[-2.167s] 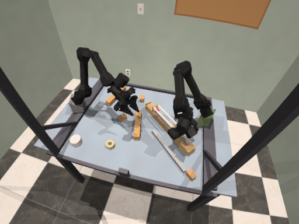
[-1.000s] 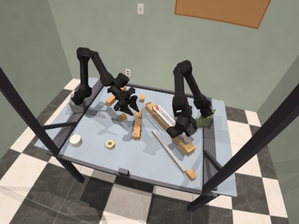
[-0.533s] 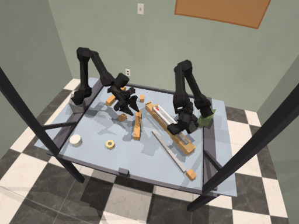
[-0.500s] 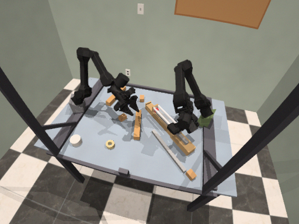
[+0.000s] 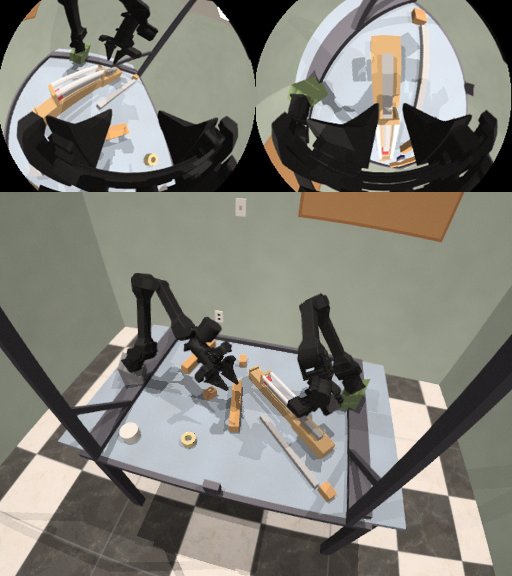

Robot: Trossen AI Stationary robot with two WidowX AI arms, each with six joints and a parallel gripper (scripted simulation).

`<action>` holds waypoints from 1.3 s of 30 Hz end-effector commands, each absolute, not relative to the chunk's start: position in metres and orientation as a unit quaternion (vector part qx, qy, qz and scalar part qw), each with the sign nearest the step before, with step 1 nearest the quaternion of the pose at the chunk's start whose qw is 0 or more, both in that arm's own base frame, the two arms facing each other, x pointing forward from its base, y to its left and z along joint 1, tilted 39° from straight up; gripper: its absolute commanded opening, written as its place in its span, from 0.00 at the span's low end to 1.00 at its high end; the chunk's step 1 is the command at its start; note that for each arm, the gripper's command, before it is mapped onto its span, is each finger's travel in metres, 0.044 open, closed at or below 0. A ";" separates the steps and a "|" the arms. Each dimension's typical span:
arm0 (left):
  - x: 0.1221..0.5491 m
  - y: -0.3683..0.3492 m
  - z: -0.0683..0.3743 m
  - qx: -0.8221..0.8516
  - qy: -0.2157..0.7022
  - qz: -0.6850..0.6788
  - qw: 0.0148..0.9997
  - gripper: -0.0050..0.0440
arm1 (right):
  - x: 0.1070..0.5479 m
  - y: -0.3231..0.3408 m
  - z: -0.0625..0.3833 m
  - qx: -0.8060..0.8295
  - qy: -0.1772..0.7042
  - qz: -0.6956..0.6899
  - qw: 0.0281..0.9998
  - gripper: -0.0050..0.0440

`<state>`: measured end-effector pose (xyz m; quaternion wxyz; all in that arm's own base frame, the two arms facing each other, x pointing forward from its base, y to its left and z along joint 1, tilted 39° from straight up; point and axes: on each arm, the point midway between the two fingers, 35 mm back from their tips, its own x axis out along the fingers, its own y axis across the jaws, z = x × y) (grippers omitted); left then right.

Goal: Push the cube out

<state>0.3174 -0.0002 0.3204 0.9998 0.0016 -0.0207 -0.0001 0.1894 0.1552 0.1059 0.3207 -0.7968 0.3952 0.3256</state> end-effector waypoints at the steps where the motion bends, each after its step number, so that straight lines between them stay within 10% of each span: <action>1: 0.315 -0.001 0.329 0.000 -0.033 -0.001 0.999 0.77 | 0.189 0.156 0.108 -0.795 0.393 0.326 0.327 0.42; 5: 0.315 -0.001 0.329 0.000 -0.033 -0.001 0.999 0.77 | 0.189 0.156 0.108 -0.795 0.393 0.326 0.327 0.42; 6: 0.315 -0.001 0.329 0.000 -0.033 -0.001 0.999 0.77 | 0.189 0.156 0.108 -0.795 0.393 0.326 0.327 0.10; 22: 0.315 -0.001 0.329 0.000 -0.033 -0.001 0.999 0.77 | 0.189 0.156 0.108 -0.795 0.393 0.326 0.327 0.10; 39: 0.315 -0.001 0.329 0.000 -0.033 -0.001 0.999 0.77 | 0.187 0.172 0.098 -0.669 0.470 0.200 0.540 0.10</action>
